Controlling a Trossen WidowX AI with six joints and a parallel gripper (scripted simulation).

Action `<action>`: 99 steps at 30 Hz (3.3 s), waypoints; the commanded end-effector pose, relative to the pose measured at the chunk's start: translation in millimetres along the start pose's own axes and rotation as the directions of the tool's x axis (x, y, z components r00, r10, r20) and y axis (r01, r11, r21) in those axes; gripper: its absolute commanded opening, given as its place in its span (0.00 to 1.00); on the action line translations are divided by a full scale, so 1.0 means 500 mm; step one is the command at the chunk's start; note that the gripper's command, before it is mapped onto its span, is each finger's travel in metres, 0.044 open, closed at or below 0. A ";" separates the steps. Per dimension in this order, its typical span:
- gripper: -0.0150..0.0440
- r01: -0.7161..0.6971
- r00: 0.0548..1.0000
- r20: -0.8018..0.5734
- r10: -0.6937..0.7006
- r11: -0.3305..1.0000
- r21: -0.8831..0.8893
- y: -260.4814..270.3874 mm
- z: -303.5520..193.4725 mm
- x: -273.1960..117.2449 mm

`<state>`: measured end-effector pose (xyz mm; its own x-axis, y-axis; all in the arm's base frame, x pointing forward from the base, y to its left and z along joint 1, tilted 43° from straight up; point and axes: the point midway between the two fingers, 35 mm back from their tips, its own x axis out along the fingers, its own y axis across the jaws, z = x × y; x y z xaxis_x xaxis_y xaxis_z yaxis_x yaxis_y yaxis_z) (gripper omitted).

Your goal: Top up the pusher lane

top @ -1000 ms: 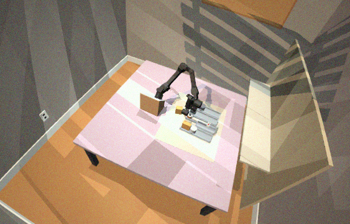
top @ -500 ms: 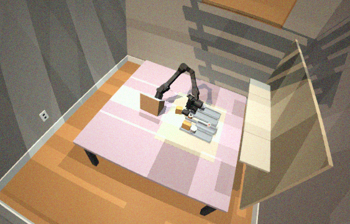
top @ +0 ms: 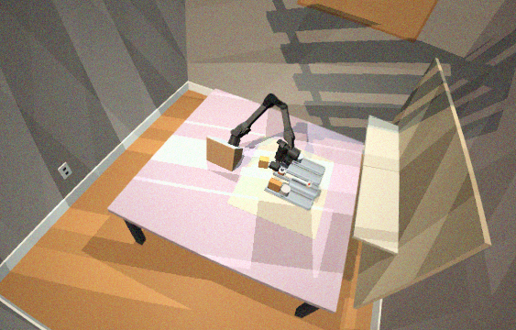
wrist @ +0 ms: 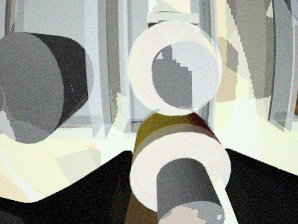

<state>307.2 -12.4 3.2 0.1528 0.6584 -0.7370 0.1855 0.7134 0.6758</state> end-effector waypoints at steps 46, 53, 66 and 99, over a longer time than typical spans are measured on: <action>0.25 -0.002 1.000 0.022 0.002 1.000 -0.014 0.006 0.059 -0.014; 0.25 -0.001 1.000 0.022 0.002 1.000 -0.015 0.007 0.064 -0.017; 0.25 -0.001 1.000 0.023 0.002 1.000 -0.015 0.008 0.069 -0.018; 0.25 -0.002 1.000 0.023 0.002 1.000 -0.015 0.008 0.069 -0.013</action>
<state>333.0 -20.0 7.2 0.1529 0.6581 -0.7373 0.1867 0.7134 0.6755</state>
